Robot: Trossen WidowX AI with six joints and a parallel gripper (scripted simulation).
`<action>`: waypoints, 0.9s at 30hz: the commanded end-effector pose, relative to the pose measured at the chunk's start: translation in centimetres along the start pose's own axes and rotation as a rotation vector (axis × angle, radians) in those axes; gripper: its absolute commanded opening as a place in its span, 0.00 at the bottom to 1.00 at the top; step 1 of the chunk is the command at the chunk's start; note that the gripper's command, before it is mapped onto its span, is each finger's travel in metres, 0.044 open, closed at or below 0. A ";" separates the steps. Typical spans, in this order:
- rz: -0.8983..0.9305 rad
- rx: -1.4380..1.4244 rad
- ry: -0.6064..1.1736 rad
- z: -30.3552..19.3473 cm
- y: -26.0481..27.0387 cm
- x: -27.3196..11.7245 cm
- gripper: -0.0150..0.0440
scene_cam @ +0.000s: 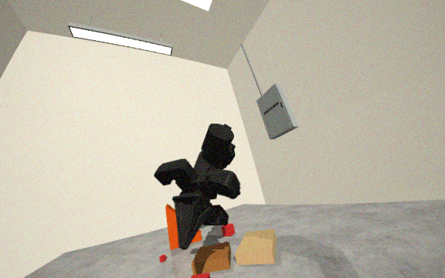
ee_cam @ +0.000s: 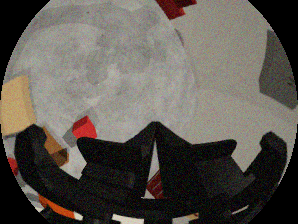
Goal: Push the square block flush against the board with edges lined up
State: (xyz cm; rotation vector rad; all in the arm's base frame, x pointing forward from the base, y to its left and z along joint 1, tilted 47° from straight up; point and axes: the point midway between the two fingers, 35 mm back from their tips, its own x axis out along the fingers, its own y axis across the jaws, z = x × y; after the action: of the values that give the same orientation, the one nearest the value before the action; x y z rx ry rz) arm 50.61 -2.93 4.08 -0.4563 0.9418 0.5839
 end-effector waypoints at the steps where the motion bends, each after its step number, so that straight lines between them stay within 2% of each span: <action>1: 0.065 0.105 0.020 -1.5 1.2 0.2 0.25; 27: 0.458 0.814 0.234 -8.1 10.2 -0.4 0.25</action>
State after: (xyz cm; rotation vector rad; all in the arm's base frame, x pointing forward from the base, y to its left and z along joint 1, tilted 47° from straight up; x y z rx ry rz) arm 40.01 -0.38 -0.73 0.3461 1.3790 0.5273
